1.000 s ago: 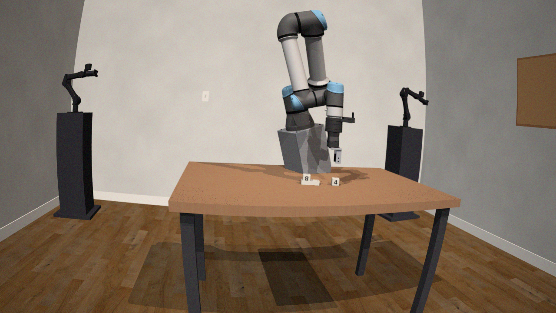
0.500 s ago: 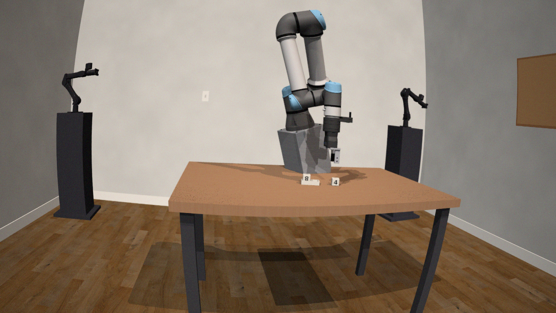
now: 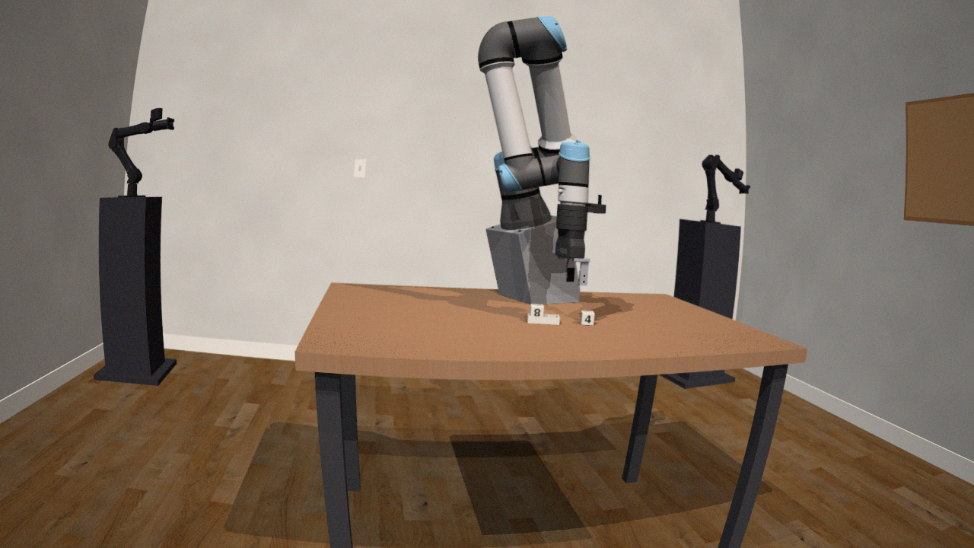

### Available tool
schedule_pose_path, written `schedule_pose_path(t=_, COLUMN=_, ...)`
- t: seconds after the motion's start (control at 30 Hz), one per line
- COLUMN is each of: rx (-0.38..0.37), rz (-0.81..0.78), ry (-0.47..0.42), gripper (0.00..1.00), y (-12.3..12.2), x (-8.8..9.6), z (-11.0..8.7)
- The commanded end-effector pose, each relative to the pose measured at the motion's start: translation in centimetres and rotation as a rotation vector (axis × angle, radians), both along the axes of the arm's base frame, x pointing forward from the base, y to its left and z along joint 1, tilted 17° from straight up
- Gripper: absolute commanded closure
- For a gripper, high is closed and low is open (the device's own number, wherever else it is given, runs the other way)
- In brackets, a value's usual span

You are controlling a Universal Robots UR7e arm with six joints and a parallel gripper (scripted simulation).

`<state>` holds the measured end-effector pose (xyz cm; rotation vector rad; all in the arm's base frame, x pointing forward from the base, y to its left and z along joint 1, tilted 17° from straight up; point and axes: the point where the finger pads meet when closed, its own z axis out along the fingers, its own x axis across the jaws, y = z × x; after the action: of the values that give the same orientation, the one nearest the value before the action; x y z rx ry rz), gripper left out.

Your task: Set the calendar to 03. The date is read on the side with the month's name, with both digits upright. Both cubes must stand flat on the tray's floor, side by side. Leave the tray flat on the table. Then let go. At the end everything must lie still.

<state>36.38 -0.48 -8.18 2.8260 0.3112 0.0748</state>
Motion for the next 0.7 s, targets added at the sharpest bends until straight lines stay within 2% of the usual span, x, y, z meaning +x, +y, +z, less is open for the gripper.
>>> schedule_pose_path(t=0.0, rx=-0.008, rz=0.113, ry=0.034, gripper=0.00, y=-0.6, x=-0.4, z=0.2)
schedule_pose_path(t=0.33, rx=-0.032, rz=0.395, ry=0.119, gripper=0.00, y=-2.9, x=-1.2, z=0.8)
schedule_pose_path(t=0.5, rx=-0.038, rz=0.465, ry=0.140, gripper=0.00, y=-3.5, x=-1.3, z=1.0)
schedule_pose_path(t=0.67, rx=-0.052, rz=0.625, ry=0.188, gripper=0.00, y=-4.8, x=-1.8, z=1.4)
